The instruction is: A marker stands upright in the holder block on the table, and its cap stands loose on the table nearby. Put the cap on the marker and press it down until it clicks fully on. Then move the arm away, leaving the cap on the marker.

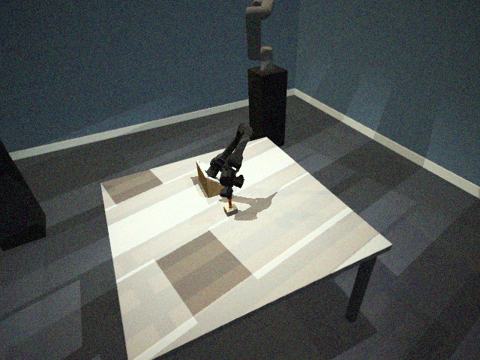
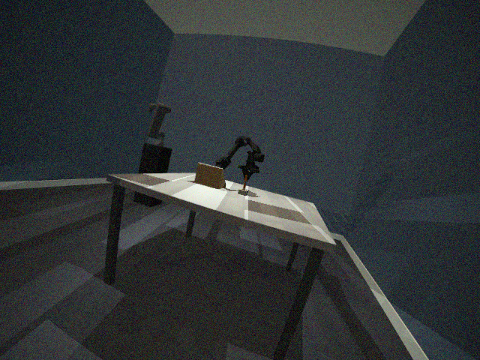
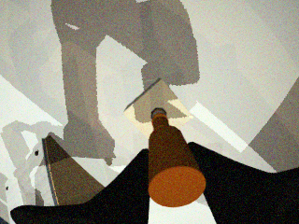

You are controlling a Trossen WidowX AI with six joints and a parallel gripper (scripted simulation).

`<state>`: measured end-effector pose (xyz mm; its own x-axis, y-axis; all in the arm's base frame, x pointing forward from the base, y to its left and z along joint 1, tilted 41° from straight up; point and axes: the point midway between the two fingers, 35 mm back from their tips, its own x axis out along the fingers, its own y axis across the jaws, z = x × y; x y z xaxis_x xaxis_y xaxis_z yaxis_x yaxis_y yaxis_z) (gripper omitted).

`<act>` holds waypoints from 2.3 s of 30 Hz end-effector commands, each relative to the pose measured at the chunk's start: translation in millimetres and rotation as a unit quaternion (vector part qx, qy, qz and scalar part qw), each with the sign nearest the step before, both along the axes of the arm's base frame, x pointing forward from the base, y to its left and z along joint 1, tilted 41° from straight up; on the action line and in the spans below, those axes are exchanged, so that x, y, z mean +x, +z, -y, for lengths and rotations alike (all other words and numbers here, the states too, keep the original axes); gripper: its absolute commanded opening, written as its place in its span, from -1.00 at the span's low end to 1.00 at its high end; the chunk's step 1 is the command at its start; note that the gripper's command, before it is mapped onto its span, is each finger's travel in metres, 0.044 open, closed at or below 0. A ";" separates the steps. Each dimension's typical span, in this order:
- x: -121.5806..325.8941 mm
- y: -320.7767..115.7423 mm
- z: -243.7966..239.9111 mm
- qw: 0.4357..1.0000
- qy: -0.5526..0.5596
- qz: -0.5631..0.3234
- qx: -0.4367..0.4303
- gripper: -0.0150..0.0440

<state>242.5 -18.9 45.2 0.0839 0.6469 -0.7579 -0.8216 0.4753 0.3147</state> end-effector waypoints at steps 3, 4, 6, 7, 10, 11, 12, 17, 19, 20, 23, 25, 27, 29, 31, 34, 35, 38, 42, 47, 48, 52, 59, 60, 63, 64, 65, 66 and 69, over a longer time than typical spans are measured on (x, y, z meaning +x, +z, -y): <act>1.2 -7.0 -6.0 1.000 -0.002 0.000 0.001 -0.49; 1.4 -8.3 -7.1 1.000 -0.002 0.000 0.001 -0.49; 1.7 -10.7 -9.2 1.000 -0.002 0.000 0.001 -0.49; 1.9 -12.0 -10.3 1.000 -0.002 0.000 0.002 -0.49; 2.3 -15.6 -13.5 1.000 -0.002 0.000 0.002 -0.49; 2.4 -16.8 -14.6 1.000 -0.002 0.000 0.002 -0.49; 2.5 -18.1 -15.7 1.000 -0.002 0.000 0.002 -0.49; 2.8 -24.0 -21.2 1.000 -0.001 0.000 0.002 -0.49; 2.9 -26.3 -23.4 1.000 -0.001 0.000 0.002 -0.49; 2.9 -27.4 -24.5 1.000 -0.001 0.000 0.003 -0.49; 2.9 -30.8 -27.9 1.000 -0.001 0.000 0.003 -0.49; 2.9 -32.3 -29.4 1.000 -0.001 0.000 0.003 -0.49; 2.9 -32.4 -29.5 1.000 -0.001 0.000 0.003 -0.49; 2.9 -32.4 -29.5 1.000 -0.001 0.000 0.003 -0.49; 2.5 -32.1 -28.9 1.000 0.000 0.000 0.002 -0.40; 2.5 -32.1 -28.9 1.000 0.000 0.000 0.002 -0.14; 2.5 -32.1 -28.9 1.000 0.000 0.000 0.002 -0.05; 2.5 -32.1 -28.9 1.000 0.000 0.000 0.002 0.22; 2.5 -32.1 -28.9 1.000 0.000 0.000 0.002 0.58; 2.5 -32.1 -28.9 1.000 0.000 0.000 0.002 1.00; 2.6 -30.5 -27.2 1.000 0.000 0.000 0.001 1.00; 0.2 6.6 7.1 1.000 0.000 -0.001 -0.001 1.00; -4.0 23.7 20.0 1.000 -0.022 -0.020 0.003 0.82; -4.1 23.3 19.5 0.998 -0.049 -0.043 0.006 0.73; -4.5 21.7 17.4 0.979 -0.153 -0.131 0.018 0.47; -4.6 21.2 16.6 0.969 -0.187 -0.160 0.021 0.38; -4.8 20.7 15.9 0.956 -0.221 -0.189 0.025 0.29; -4.9 20.2 15.2 0.942 -0.254 -0.217 0.029 0.20; -5.4 18.7 13.2 0.891 -0.343 -0.293 0.039 -0.07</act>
